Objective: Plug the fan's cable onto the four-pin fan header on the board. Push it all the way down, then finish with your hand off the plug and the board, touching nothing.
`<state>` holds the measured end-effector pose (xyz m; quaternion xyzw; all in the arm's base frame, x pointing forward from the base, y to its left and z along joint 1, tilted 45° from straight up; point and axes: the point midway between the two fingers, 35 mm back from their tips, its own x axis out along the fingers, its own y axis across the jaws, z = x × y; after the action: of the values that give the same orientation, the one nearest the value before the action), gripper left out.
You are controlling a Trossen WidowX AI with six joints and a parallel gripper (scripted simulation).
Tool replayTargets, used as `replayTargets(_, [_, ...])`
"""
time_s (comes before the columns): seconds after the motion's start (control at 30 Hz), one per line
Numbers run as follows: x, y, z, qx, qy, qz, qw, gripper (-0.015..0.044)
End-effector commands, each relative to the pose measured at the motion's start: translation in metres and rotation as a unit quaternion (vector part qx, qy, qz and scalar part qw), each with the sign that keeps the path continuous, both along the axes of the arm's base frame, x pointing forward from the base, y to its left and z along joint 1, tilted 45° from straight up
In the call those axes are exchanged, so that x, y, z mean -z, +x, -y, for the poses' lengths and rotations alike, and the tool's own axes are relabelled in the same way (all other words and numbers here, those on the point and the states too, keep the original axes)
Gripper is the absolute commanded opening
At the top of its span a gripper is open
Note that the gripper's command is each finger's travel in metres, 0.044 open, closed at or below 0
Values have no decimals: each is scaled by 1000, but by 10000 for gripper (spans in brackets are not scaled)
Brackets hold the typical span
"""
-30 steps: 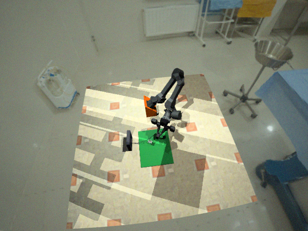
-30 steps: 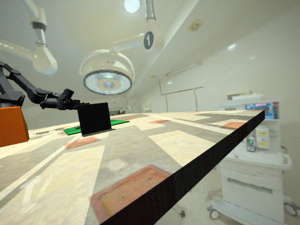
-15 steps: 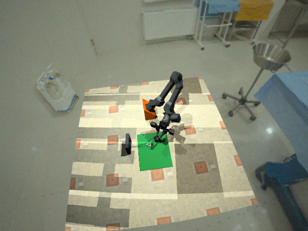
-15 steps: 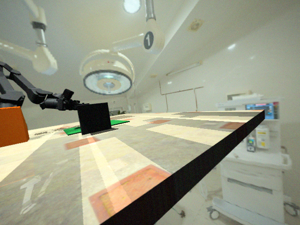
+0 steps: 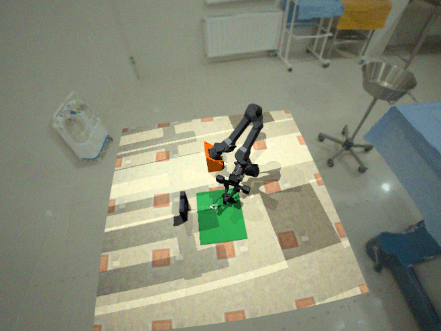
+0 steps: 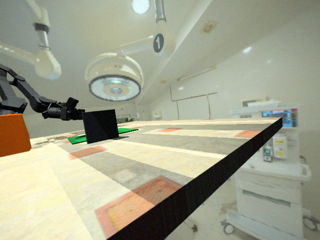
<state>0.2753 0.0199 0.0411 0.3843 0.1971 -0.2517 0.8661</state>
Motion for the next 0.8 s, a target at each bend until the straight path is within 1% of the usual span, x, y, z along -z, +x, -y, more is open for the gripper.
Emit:
replayTargets(0.0, [1,0,-3,4,0,2,1000,0])
replayTargets(0.77, [15,0,-18,4,0,1,1000,0])
